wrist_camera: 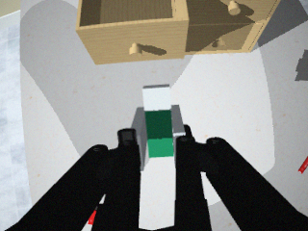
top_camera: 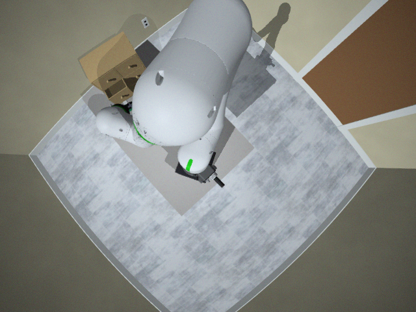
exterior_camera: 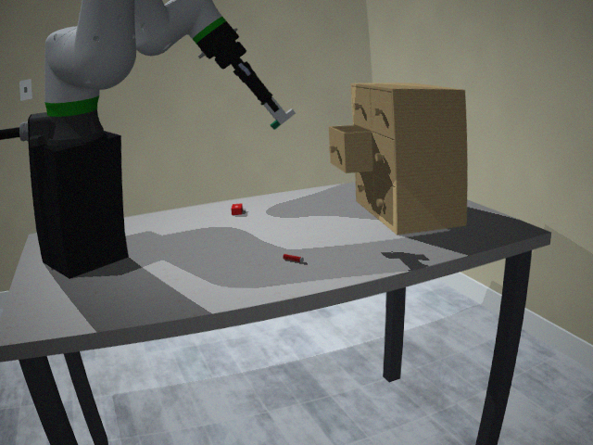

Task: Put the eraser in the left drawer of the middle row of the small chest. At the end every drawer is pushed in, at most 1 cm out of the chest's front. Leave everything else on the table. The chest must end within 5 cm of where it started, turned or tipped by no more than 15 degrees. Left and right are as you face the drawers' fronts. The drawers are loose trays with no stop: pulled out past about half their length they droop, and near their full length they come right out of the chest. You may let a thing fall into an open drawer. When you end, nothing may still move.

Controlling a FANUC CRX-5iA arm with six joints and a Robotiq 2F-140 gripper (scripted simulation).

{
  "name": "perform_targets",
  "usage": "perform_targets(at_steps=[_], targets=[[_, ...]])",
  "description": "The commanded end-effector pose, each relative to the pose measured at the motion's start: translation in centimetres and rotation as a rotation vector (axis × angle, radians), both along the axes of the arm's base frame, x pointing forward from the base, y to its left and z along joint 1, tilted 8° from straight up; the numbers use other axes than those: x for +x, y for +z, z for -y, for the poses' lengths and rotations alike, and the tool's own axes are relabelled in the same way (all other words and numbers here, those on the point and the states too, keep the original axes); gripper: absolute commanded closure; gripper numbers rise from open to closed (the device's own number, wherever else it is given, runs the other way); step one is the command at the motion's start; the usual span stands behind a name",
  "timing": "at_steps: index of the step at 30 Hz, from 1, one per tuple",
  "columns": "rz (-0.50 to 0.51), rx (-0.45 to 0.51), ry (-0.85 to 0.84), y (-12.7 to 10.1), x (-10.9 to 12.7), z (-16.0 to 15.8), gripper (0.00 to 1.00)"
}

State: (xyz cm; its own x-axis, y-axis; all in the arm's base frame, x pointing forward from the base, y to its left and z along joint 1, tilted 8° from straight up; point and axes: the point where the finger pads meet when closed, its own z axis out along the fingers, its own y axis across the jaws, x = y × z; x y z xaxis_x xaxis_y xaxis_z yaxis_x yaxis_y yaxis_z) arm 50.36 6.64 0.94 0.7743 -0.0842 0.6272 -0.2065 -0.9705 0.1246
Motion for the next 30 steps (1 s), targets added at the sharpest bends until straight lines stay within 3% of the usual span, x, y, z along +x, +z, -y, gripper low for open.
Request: perform_targets(at_steps=[1,18,30], targets=[[0.146,-0.013,0.021,-0.07,0.01,0.3,0.89],[0.432,-0.073,0.055,-0.56,-0.56,0.22,0.89],[0.539,-0.096,0.068,-0.74,-0.77,0.19,0.89]])
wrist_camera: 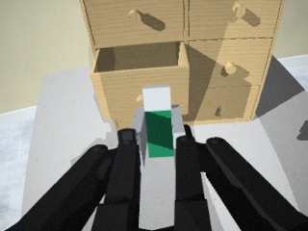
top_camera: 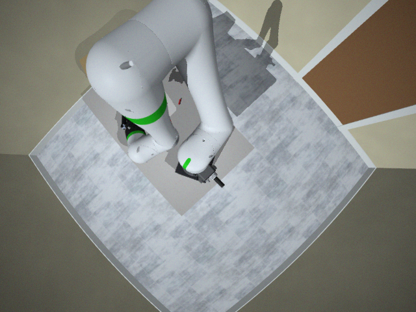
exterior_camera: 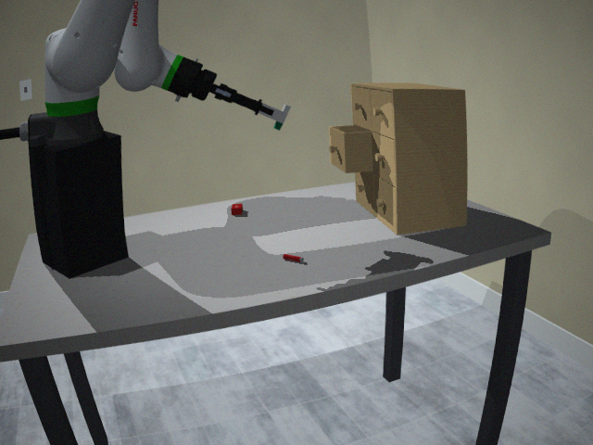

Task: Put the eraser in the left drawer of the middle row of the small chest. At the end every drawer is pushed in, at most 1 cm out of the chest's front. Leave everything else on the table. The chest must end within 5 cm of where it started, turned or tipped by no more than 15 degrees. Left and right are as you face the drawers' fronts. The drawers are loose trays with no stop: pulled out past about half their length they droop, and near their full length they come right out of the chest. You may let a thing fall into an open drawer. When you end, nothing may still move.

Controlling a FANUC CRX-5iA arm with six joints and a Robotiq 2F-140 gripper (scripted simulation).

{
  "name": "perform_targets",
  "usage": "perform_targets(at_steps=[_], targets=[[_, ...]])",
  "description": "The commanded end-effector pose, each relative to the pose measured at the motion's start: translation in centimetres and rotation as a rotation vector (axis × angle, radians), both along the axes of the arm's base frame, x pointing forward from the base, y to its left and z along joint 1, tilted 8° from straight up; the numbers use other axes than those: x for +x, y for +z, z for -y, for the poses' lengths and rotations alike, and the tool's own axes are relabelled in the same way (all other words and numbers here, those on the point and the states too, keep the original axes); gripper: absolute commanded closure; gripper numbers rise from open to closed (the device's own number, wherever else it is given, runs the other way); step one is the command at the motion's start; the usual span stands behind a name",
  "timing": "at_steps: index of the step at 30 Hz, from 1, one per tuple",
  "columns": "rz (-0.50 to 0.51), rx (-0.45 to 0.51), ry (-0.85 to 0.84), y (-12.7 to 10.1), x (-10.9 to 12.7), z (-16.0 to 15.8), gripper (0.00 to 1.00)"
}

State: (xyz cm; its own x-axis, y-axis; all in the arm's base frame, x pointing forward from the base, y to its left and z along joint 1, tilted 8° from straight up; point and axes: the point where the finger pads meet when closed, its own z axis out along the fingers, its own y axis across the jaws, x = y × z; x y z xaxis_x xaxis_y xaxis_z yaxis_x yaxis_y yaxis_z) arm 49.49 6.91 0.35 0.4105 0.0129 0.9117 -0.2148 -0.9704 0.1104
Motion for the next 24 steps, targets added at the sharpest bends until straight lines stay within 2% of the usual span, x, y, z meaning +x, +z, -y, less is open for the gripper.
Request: perform_targets(at_steps=[1,9,24], targets=[[0.08,-0.014,0.021,-0.16,0.09,0.45,0.89],[0.123,-0.023,0.026,-0.23,0.01,0.44,0.89],[0.142,-0.026,0.028,-0.26,-0.06,0.41,0.89]])
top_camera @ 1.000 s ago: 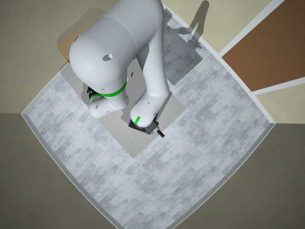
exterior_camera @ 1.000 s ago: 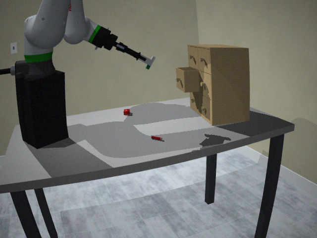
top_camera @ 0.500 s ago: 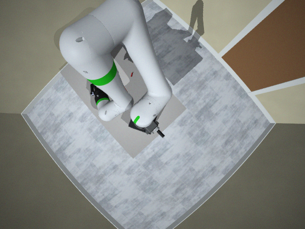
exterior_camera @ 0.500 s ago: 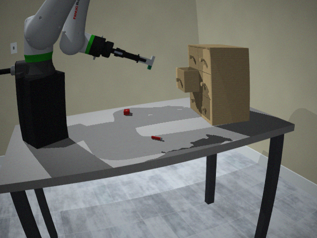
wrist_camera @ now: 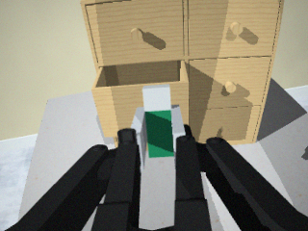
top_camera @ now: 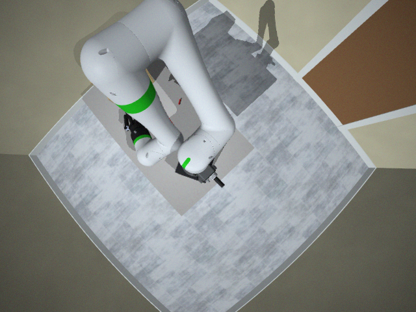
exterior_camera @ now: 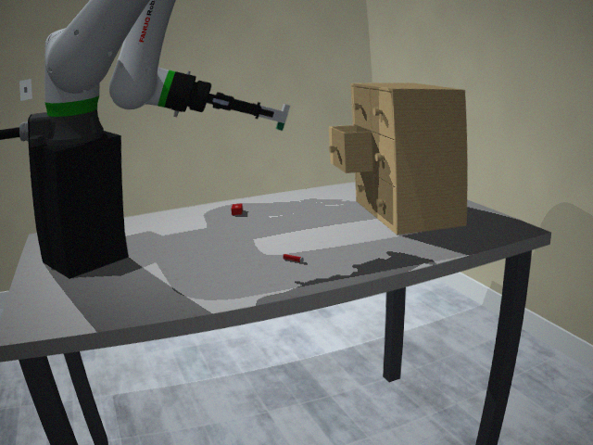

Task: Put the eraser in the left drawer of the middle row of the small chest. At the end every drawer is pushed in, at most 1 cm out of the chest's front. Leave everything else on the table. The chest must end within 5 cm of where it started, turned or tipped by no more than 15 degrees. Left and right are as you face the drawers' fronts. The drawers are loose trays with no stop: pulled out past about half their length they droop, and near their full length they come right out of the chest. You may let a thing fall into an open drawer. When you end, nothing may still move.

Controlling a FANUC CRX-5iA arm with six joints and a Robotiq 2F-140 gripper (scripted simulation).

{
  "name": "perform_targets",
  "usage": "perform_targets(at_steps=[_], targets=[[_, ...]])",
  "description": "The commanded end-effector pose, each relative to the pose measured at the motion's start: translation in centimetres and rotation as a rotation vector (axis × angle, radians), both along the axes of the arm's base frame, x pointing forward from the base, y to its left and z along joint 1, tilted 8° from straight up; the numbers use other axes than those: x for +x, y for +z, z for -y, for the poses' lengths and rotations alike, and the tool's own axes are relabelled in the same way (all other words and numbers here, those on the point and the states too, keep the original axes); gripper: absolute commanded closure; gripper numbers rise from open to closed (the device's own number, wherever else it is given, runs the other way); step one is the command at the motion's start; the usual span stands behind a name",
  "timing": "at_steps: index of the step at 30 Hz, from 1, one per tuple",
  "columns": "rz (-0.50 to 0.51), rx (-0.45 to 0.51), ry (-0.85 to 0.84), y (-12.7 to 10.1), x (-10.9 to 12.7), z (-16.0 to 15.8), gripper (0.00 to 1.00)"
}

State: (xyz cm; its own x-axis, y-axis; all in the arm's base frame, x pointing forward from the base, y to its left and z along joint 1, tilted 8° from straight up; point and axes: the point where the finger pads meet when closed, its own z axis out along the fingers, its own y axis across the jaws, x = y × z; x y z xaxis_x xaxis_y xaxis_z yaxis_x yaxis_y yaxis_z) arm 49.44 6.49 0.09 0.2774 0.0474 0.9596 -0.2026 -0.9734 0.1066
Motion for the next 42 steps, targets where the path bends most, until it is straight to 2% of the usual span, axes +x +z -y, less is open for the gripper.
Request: perform_targets(at_steps=[1,22,42], targets=[[0.001,0.0,0.0,0.0,0.0,0.0,0.89],[0.001,0.0,0.0,0.1,1.0,0.2,0.89],[0.001,0.0,0.0,0.6,6.6,1.3,0.89]])
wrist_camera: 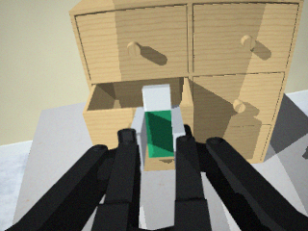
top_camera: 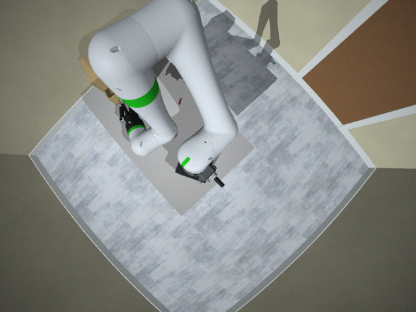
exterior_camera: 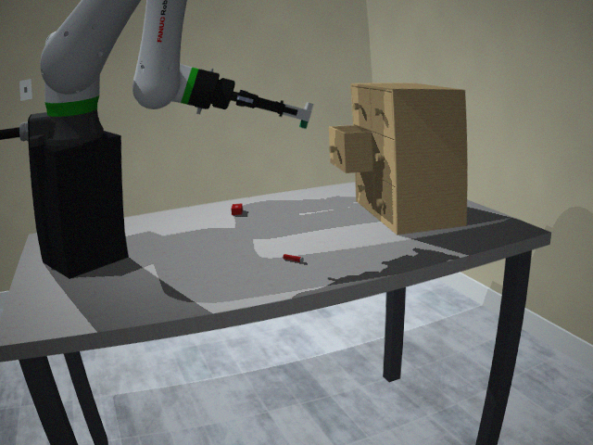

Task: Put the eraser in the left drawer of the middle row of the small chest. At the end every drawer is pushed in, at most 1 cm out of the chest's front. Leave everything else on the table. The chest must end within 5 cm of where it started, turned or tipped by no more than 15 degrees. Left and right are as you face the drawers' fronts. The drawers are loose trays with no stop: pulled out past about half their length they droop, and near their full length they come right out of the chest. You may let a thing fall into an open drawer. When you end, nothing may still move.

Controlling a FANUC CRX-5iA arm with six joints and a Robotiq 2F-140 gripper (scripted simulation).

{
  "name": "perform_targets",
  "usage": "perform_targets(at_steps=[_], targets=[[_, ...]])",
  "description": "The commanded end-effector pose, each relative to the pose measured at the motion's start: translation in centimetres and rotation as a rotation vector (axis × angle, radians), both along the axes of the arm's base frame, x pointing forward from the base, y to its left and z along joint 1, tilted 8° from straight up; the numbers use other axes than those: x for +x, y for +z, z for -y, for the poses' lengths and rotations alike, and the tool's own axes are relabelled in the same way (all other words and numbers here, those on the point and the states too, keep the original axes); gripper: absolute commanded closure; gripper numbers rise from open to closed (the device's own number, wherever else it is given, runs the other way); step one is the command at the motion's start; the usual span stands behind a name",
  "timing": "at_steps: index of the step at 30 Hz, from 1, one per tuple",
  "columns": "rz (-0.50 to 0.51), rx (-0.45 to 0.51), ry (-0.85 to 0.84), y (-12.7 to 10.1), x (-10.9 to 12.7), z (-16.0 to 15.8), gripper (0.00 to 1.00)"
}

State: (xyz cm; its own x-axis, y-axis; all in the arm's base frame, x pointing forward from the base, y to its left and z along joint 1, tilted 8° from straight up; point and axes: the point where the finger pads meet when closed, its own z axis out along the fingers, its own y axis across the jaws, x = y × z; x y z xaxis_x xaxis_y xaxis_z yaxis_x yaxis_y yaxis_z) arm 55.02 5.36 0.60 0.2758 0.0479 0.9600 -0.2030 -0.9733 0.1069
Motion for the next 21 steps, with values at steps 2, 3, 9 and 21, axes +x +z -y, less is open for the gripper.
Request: perform_targets(at_steps=[2,3,9,21], targets=[[0.0,0.001,0.0,0.1,1.8,0.3,0.89],[0.0,0.001,0.0,0.2,2.3,0.4,0.89],[0.0,0.001,0.0,0.4,4.7,0.9,0.89],[0.0,0.001,0.0,0.7,8.2,1.6,0.89]])
